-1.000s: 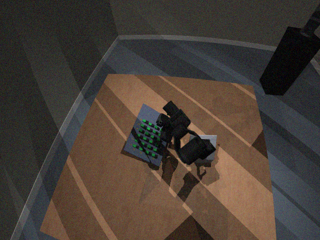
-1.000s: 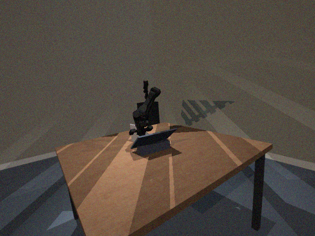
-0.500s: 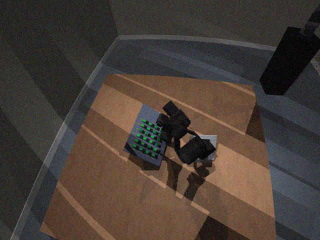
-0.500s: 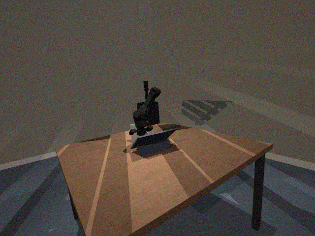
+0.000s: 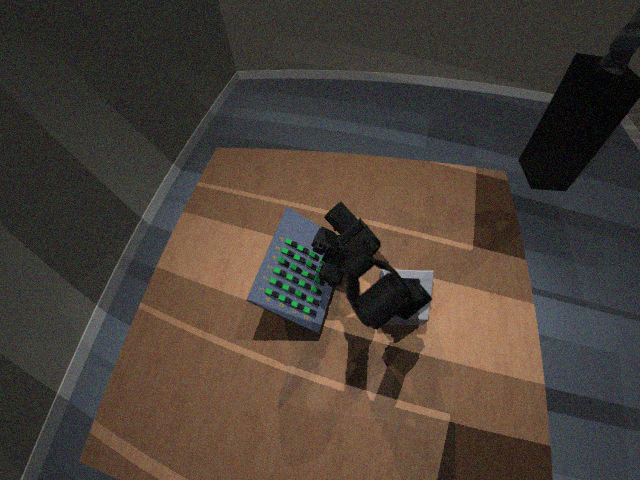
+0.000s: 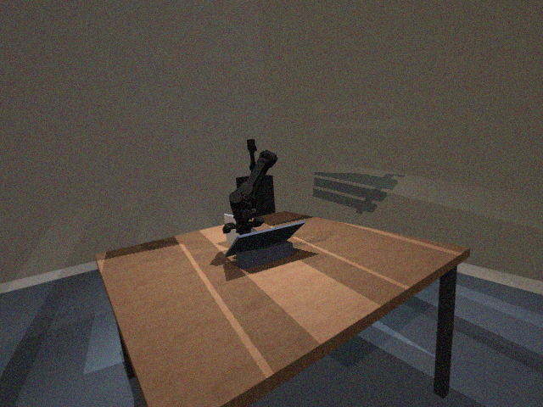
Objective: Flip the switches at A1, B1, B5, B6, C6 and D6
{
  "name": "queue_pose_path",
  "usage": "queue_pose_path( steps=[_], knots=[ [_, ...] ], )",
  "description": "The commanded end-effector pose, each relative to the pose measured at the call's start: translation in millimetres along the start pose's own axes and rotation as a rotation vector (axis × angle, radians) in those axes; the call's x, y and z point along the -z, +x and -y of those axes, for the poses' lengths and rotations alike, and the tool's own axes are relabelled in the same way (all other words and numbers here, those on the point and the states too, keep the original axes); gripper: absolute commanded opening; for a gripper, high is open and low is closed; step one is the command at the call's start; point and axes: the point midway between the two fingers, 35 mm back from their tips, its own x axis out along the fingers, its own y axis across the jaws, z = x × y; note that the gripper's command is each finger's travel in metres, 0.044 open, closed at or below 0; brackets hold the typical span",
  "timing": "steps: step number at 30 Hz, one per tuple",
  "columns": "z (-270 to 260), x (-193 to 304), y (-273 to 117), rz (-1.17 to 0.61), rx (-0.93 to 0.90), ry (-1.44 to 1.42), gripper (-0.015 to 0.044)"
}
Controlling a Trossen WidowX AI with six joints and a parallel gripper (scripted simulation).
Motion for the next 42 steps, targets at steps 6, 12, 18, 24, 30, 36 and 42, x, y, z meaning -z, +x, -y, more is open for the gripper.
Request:
queue_pose_path(
  steps=[6,12,18,24,30,36,42],
  knots=[
    [-0.9,0.6,1.5,-0.001,-0.005,0.007,0.0],
    [-0.9,0.6,2.3,-0.001,-0.005,0.007,0.0],
    [-0.9,0.6,3.2,-0.001,-0.005,0.007,0.0],
    [2.9,1.3,-46.2,0.014,0.005,0.006,0.0],
    [0.6,3.1,-62.3,0.023,0.0,0.008,0.0],
    [-39.5,-30.5,-67.0,0.019,0.008,0.009,0.0],
    [-80.4,-48.8,-70.3,0.023,-0.006,0.01,0.0]
  ],
)
